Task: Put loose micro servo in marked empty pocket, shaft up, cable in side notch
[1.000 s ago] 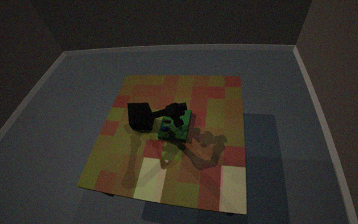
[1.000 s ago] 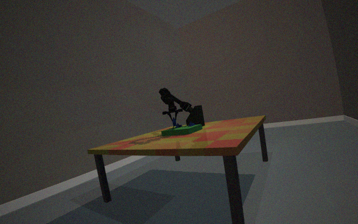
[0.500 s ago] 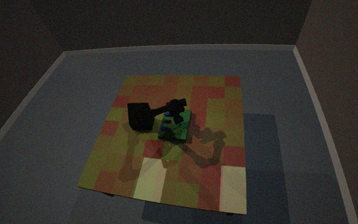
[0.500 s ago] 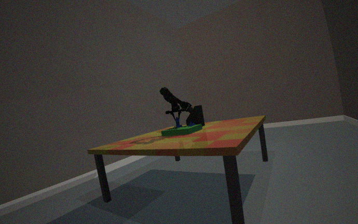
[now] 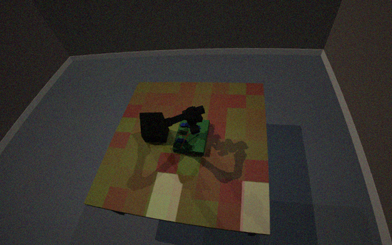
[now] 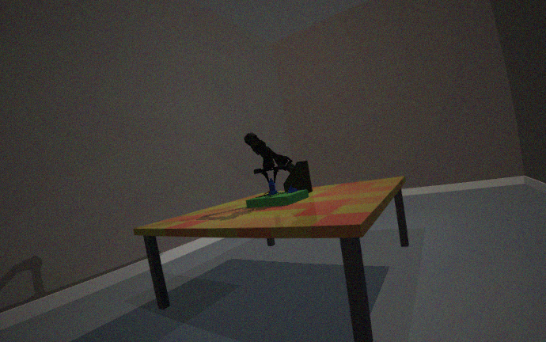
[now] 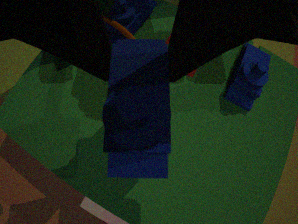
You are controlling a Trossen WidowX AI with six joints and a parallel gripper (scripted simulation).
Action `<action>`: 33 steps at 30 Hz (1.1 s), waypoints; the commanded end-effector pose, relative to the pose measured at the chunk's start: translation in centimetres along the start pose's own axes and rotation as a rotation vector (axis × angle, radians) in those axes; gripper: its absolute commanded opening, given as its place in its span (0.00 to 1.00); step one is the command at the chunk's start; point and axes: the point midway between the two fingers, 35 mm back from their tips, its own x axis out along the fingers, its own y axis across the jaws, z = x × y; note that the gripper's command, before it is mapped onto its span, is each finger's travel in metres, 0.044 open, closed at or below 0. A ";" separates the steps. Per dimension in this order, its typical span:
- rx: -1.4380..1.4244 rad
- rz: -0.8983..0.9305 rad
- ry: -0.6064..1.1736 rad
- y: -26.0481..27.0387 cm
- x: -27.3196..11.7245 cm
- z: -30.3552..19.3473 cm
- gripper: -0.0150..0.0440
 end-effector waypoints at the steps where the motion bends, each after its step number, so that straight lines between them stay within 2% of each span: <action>1: 0.146 0.005 -0.007 0.2 -0.2 0.2 0.25; 12: 0.497 0.006 -0.006 0.2 -0.2 0.2 0.25; 22: 0.502 0.007 -0.006 0.4 -0.2 -0.2 0.25; 33: 0.500 0.007 -0.004 2.5 -0.1 -4.0 0.25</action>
